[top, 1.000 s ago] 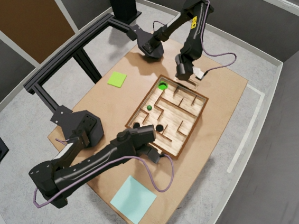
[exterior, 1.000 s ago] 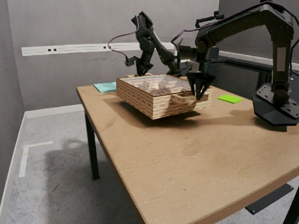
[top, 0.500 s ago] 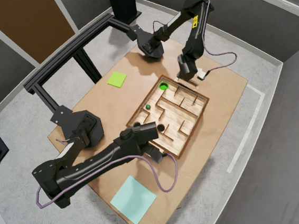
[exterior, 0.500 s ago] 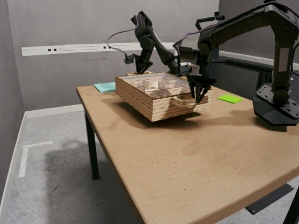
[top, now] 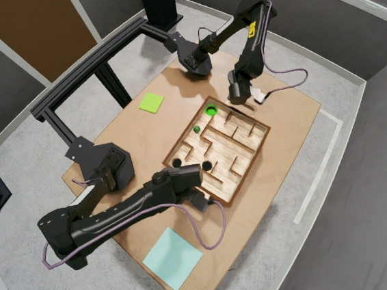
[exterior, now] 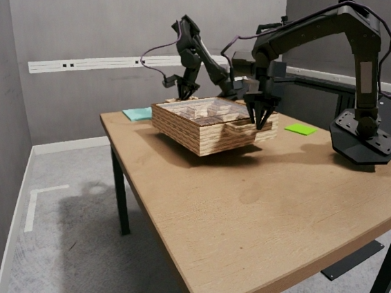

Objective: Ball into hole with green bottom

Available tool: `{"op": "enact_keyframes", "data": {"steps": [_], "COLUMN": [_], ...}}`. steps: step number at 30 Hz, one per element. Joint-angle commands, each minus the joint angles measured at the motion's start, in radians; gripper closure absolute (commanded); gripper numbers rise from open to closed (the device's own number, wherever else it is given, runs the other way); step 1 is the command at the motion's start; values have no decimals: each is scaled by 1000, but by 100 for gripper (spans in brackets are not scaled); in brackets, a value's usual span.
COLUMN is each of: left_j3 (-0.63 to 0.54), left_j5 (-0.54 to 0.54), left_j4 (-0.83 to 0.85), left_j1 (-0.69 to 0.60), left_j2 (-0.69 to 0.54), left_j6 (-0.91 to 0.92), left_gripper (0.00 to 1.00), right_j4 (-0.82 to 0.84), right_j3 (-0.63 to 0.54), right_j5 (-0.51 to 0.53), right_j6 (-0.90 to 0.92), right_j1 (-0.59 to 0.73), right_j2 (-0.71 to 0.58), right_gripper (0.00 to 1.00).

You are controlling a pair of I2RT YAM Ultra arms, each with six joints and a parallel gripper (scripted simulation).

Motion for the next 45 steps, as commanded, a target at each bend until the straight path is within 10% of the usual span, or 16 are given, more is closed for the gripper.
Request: {"op": "enact_keyframes", "data": {"steps": [1,15,45], "left_j3": [65,-45,0], "left_j5": [27,86,20], "left_j4": [146,339,249], "left_j1": [-93,-37,-88], "left_j2": [8,-73,-45], "left_j6": [23,151,71], "left_gripper": [100,100,100], "right_j4": [177,-27,160], "right_j3": [23,129,32], "right_j5": [-94,10,-32], "right_j6": [-57,97,-29], "right_j1": [74,138,97], "right_j2": [-13,51,-9], "right_gripper": [100,100,100]}}
